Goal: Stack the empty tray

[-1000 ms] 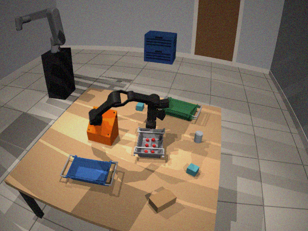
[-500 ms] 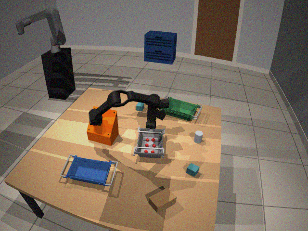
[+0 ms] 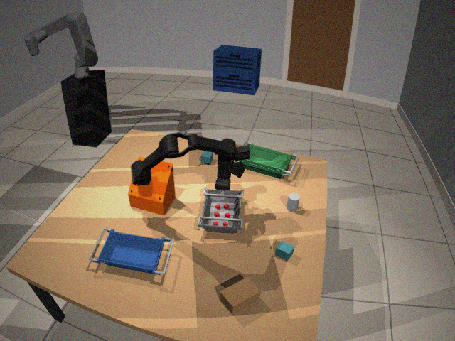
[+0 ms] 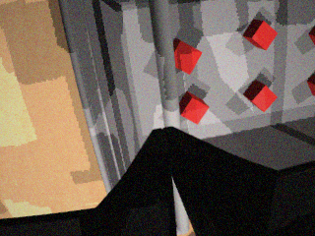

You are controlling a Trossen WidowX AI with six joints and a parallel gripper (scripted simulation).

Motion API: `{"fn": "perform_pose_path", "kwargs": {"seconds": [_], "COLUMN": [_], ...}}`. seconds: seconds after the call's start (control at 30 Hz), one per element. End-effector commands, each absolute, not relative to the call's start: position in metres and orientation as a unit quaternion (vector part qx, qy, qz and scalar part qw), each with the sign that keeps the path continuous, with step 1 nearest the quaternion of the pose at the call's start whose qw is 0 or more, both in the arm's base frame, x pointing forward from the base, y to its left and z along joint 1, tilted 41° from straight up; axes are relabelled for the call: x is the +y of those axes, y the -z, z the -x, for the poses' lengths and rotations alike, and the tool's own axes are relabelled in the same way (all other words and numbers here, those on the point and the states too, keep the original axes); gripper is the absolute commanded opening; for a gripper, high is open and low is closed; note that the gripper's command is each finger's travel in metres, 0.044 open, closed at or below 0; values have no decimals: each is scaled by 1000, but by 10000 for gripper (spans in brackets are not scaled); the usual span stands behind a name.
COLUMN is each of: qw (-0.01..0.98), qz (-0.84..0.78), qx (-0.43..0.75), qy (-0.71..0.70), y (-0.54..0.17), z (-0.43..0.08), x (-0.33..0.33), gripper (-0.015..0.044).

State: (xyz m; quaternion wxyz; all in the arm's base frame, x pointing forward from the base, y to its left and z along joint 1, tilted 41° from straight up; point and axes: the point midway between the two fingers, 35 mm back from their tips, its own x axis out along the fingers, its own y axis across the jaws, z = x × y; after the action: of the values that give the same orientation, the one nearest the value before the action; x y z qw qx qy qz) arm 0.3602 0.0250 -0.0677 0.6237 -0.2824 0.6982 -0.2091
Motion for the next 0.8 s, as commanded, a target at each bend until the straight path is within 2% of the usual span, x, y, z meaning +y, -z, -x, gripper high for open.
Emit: {"fn": "perform_pose_path", "kwargs": {"seconds": [0.0,0.57,0.77], "qw": [624,624,624], "qz": [282,282,282], "qx": [698,698,698], "qy": [209,209,209], "y": [68,68,68], "z": [-360,-360,-360], "x": [25,25,25], "gripper": [0,0,157]}}
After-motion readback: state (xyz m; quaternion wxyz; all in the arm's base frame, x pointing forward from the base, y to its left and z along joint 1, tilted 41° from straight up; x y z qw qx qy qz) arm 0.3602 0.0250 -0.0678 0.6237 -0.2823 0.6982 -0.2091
